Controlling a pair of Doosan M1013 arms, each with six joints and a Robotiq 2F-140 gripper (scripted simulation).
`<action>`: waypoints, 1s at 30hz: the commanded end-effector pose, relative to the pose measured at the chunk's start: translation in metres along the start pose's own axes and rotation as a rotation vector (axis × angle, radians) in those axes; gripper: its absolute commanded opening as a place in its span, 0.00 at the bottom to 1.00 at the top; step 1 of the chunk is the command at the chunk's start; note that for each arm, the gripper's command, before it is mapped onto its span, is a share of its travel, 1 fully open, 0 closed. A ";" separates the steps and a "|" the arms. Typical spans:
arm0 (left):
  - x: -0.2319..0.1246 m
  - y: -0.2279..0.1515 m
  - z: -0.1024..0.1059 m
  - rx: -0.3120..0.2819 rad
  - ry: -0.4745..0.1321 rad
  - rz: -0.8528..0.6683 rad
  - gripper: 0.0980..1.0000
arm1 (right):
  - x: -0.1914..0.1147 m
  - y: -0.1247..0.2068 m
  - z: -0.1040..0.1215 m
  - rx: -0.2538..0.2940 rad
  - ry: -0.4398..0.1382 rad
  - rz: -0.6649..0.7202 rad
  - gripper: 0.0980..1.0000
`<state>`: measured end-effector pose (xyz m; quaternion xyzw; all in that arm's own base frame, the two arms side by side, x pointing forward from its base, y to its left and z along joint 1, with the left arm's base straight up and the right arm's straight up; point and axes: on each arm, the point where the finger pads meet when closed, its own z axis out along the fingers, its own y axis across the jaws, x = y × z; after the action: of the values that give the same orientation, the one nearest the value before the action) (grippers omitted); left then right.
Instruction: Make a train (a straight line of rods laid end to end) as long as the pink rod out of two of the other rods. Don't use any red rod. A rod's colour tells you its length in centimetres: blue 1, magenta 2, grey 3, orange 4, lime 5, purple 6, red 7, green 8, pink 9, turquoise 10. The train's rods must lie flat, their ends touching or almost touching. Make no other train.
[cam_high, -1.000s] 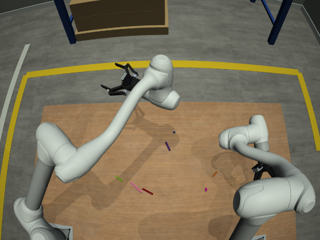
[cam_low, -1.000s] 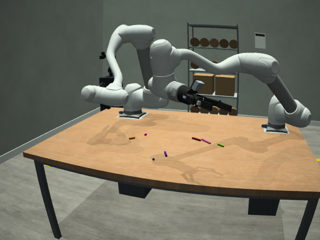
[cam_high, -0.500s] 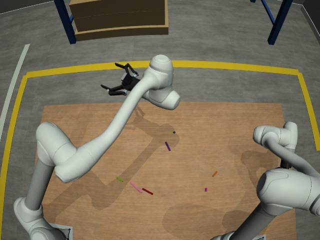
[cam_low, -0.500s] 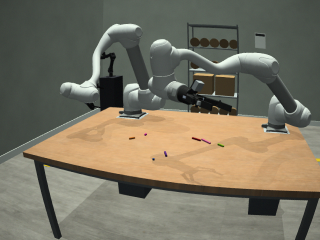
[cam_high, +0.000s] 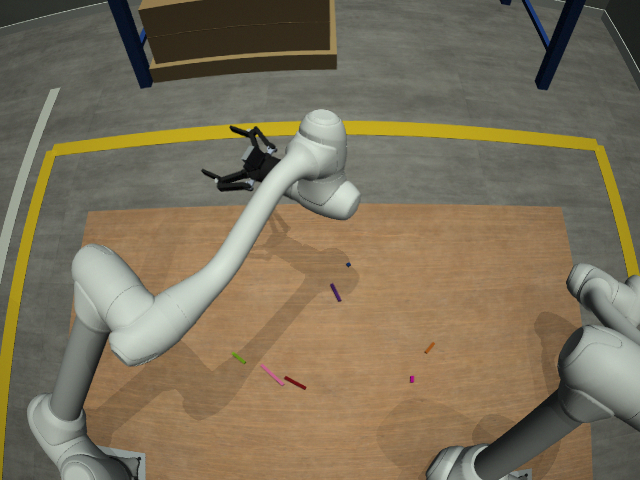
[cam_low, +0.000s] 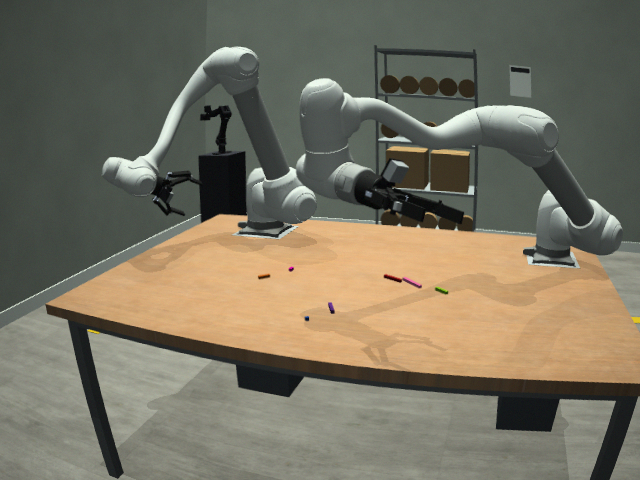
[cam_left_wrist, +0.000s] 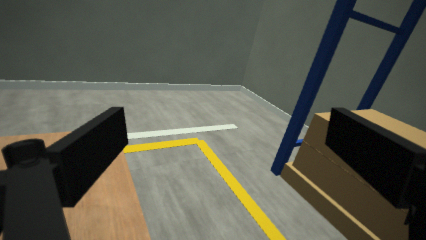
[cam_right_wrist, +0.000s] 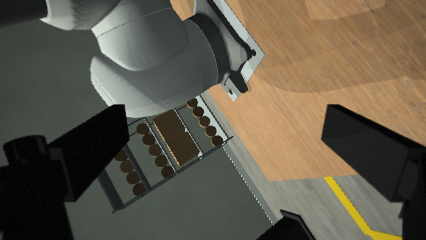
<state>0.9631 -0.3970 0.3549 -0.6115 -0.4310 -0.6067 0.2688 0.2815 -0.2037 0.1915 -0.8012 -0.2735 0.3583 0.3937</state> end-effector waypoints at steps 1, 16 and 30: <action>0.002 0.000 0.000 0.000 0.000 -0.002 1.00 | -0.025 0.014 0.010 0.005 0.096 0.154 1.00; 0.002 0.000 0.000 0.000 0.000 -0.002 1.00 | -0.095 0.049 0.054 0.105 0.380 0.651 1.00; 0.002 0.000 0.000 0.000 0.000 -0.002 1.00 | -0.143 0.067 0.097 0.252 0.579 1.043 1.00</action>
<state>0.9631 -0.3970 0.3549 -0.6115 -0.4310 -0.6067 0.2688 0.1416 -0.2966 0.1477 -0.8519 0.2774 0.3061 0.3220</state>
